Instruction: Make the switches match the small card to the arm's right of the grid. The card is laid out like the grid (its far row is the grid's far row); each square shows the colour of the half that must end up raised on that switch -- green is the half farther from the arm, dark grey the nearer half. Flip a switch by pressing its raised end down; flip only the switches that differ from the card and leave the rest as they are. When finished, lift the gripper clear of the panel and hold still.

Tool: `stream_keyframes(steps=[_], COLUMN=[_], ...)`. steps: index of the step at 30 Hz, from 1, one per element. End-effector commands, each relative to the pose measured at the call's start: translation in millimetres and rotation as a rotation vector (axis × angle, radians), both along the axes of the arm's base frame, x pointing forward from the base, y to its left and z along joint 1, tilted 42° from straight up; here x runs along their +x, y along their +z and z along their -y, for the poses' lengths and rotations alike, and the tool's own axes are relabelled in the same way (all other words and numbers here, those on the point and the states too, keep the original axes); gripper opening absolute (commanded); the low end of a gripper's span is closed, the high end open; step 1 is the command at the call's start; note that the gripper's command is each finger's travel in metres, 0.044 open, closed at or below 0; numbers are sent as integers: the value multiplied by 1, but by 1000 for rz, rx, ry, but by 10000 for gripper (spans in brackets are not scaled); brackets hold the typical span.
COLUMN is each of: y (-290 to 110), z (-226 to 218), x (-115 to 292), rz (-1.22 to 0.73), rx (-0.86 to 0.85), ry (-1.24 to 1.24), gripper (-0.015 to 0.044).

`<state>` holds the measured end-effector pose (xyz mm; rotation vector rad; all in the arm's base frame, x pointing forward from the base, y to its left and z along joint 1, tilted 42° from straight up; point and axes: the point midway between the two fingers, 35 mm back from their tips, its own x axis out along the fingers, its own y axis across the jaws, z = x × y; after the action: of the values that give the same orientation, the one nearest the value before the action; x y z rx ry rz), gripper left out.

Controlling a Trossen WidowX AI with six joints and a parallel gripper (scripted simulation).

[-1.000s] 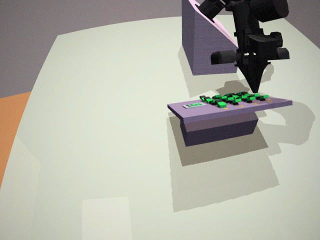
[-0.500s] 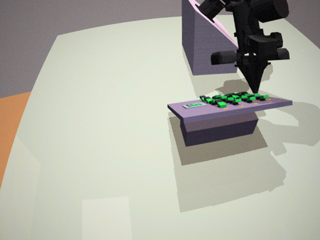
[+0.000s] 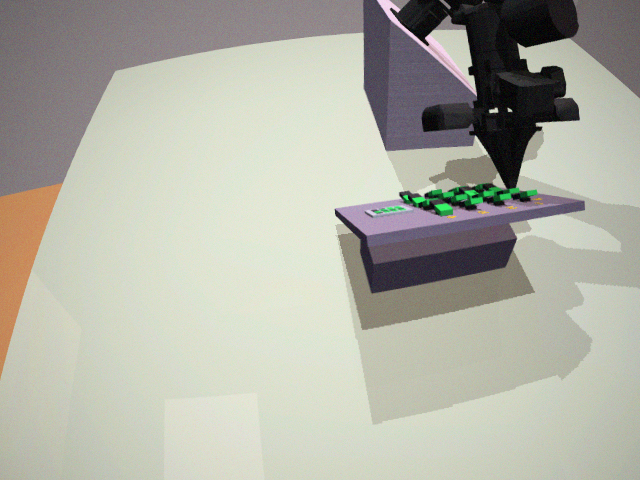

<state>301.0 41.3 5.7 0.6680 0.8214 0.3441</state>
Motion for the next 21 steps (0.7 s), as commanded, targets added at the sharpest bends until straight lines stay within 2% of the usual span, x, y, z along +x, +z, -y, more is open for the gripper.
stream_keyframes(steps=[1, 21], y=[0, -1], z=[0, -1], x=[1, 1], rz=[2, 0], rx=[-1, 0], ry=[-4, 0], gripper=[0, 0])
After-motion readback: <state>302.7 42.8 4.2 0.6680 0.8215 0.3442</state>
